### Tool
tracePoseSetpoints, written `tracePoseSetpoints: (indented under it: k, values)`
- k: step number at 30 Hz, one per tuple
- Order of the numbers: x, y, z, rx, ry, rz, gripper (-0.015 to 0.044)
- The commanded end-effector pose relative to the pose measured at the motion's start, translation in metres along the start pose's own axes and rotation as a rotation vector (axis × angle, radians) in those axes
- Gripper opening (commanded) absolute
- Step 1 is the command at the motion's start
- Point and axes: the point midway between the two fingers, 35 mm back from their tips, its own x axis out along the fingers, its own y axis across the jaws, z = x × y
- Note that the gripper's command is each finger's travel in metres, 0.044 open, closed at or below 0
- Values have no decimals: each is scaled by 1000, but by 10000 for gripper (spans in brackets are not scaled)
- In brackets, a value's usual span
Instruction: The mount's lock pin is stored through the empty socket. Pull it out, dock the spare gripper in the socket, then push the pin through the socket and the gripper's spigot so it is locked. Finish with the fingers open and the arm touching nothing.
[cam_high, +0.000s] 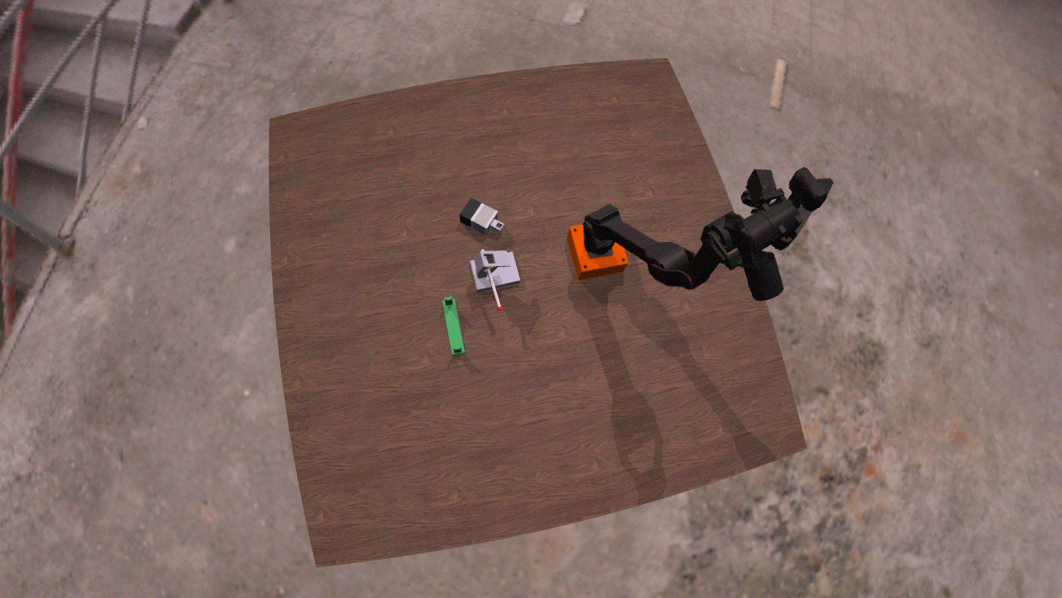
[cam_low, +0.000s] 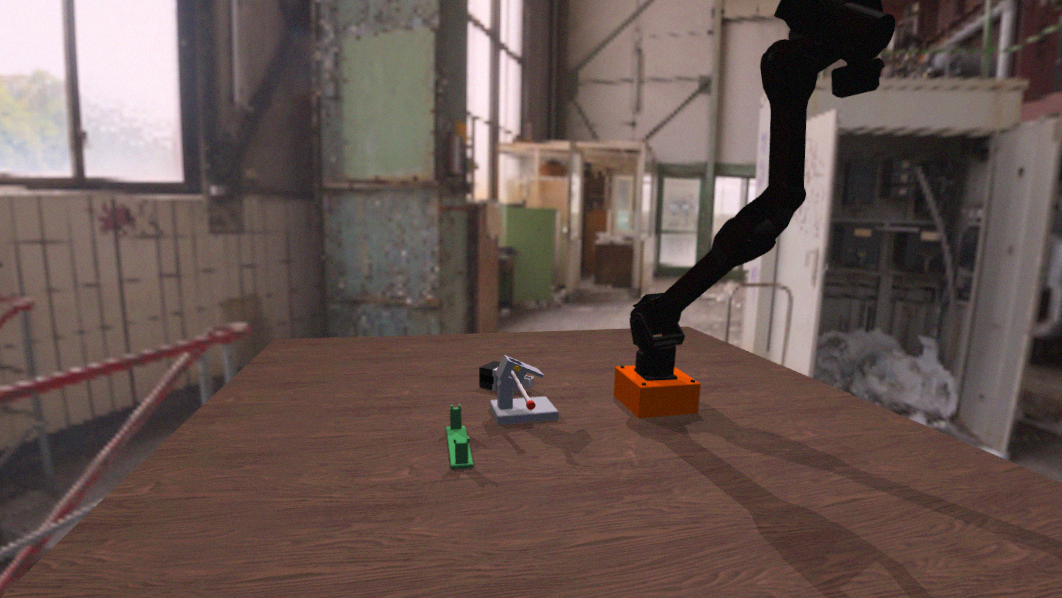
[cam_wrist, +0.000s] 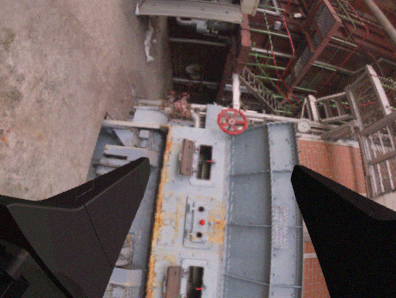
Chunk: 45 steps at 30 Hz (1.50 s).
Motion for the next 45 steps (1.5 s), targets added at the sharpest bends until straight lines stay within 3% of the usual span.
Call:
tracePoseSetpoints:
  k: [1, 4, 15, 21, 27, 36, 41, 45]
  values:
    - [0, -2, 1, -11, 4, -5, 374]
    - [2, -23, 23, -201, 23, -73, 300]
    - [8, -97, 177, -1185, -26, -444, 300]
    - [-22, -119, 269, -1662, 40, -749, 300]
    - [-75, -123, 355, -2064, 213, -1123, 300]
    - [-187, -92, 456, -2417, 759, -1779, 300]
    - [-258, -56, 491, -2397, 1247, -2146, 300]
    - [-315, -19, 506, -2216, 1731, -2394, 300]
